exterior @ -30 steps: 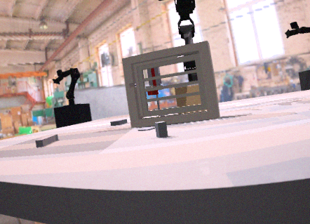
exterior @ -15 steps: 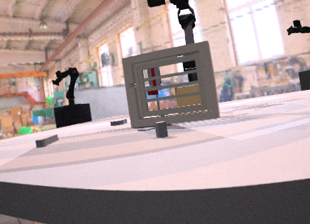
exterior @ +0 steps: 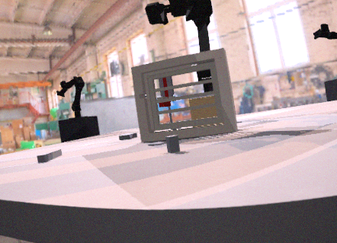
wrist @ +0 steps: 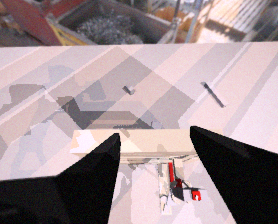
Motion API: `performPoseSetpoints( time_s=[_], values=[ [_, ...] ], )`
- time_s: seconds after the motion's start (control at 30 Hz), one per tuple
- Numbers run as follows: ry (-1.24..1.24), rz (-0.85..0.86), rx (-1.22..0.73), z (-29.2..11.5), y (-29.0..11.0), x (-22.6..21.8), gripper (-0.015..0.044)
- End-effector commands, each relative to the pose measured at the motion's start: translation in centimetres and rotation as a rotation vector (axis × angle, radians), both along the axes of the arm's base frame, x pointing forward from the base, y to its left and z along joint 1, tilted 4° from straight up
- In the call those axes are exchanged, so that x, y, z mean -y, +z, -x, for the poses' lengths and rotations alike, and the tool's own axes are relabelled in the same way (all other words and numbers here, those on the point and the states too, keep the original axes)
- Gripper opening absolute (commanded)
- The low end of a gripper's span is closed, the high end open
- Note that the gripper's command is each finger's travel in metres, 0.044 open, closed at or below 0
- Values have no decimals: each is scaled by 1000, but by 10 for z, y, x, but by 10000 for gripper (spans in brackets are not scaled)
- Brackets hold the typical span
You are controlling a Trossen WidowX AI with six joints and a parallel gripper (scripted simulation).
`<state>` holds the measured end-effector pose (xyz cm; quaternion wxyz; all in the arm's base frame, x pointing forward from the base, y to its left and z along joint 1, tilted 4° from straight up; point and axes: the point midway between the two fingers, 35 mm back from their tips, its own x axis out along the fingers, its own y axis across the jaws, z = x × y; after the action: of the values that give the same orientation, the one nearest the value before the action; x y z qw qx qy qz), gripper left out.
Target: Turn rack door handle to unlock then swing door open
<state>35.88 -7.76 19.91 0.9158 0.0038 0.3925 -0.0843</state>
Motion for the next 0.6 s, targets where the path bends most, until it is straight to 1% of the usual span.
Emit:
performPoseSetpoints(
  time_s=[0.0,0.57],
  values=[
    [-19,-11,-111,2,-13,12,283],
    [-74,-122,-564,29,-65,47,283]
  ],
)
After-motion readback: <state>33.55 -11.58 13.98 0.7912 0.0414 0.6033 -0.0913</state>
